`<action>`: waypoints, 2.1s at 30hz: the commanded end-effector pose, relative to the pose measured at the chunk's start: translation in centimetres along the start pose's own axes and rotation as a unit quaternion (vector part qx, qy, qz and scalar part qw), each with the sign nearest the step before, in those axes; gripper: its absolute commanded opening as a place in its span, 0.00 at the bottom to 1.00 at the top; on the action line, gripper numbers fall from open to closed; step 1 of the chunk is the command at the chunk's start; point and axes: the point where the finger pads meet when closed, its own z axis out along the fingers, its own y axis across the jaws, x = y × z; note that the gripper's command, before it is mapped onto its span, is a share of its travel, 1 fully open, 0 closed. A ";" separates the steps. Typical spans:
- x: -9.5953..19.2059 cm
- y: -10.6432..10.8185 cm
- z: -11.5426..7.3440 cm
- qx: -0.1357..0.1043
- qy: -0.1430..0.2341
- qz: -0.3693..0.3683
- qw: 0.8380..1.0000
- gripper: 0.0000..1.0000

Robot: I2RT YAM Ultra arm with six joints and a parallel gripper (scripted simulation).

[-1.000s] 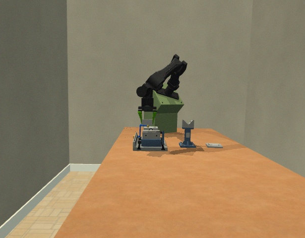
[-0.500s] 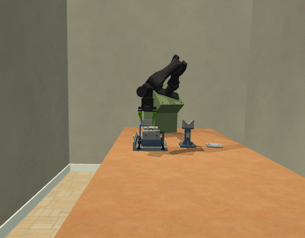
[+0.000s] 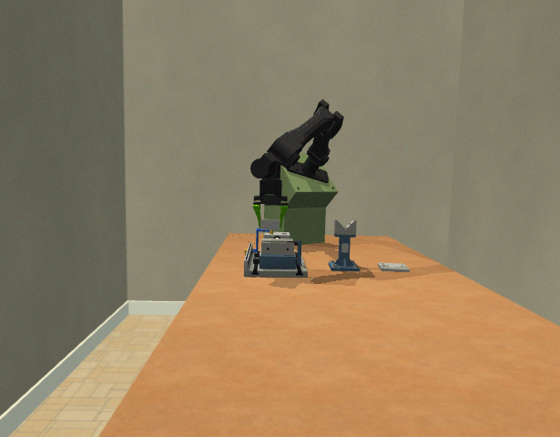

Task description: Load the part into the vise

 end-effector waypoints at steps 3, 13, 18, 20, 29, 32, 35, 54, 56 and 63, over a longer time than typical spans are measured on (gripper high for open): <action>-0.4 -0.8 -0.9 0.010 -0.011 0.004 1.000 0.00; -0.4 -0.8 -0.9 0.010 -0.011 0.004 1.000 0.00; -0.4 -0.8 -0.9 0.010 -0.011 0.004 1.000 0.00; -0.4 -0.8 -0.9 0.010 -0.011 0.004 1.000 0.00; -0.3 -0.8 -0.9 0.009 -0.010 0.004 1.000 0.00; -0.3 -0.8 -0.8 0.009 -0.010 0.004 1.000 0.00; -0.1 -0.7 -0.7 0.009 -0.009 0.005 1.000 0.00; -1.0 -0.2 -1.2 0.011 -0.018 -0.006 1.000 0.00; -0.7 -0.2 -1.1 0.011 -0.016 -0.004 1.000 0.00; -0.6 -0.3 -1.1 0.012 -0.015 -0.002 1.000 0.00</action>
